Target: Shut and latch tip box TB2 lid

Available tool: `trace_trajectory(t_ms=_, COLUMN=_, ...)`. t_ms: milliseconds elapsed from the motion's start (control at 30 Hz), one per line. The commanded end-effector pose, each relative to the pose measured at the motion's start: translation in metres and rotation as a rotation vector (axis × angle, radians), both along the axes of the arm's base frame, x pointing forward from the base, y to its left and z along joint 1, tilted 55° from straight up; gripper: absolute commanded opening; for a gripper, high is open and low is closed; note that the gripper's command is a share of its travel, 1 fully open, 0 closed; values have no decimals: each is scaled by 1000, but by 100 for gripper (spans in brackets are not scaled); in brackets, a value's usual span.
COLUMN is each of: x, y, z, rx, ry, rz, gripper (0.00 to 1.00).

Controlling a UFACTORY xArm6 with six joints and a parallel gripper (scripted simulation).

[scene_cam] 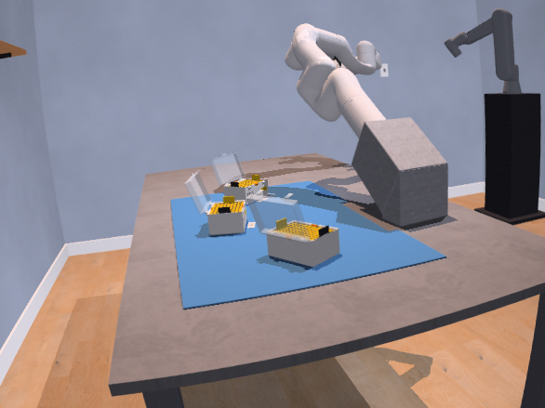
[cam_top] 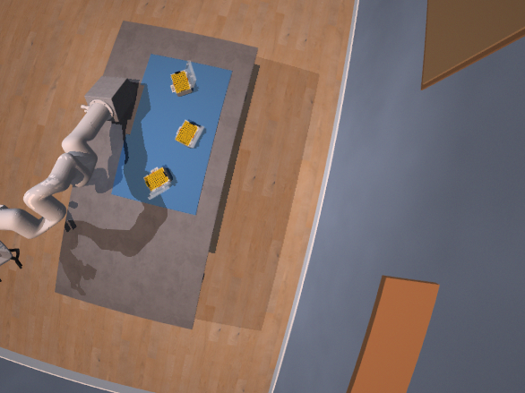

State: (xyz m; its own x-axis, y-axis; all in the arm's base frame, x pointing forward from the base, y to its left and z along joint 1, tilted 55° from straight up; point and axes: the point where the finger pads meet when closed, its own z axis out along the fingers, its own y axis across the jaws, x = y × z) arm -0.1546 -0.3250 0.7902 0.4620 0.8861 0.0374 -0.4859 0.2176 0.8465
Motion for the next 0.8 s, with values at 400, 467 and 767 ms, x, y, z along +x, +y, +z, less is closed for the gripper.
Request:
trace_trajectory(t_ms=400, x=0, y=1, z=1, rx=-2, ry=2, rz=-1, gripper=100)
trace_trajectory(t_ms=467, x=0, y=1, z=1, rx=-2, ry=2, rz=-1, gripper=100)
trace_trajectory(t_ms=767, x=25, y=-18, z=-16, rx=128, ry=-3, rz=119, gripper=0)
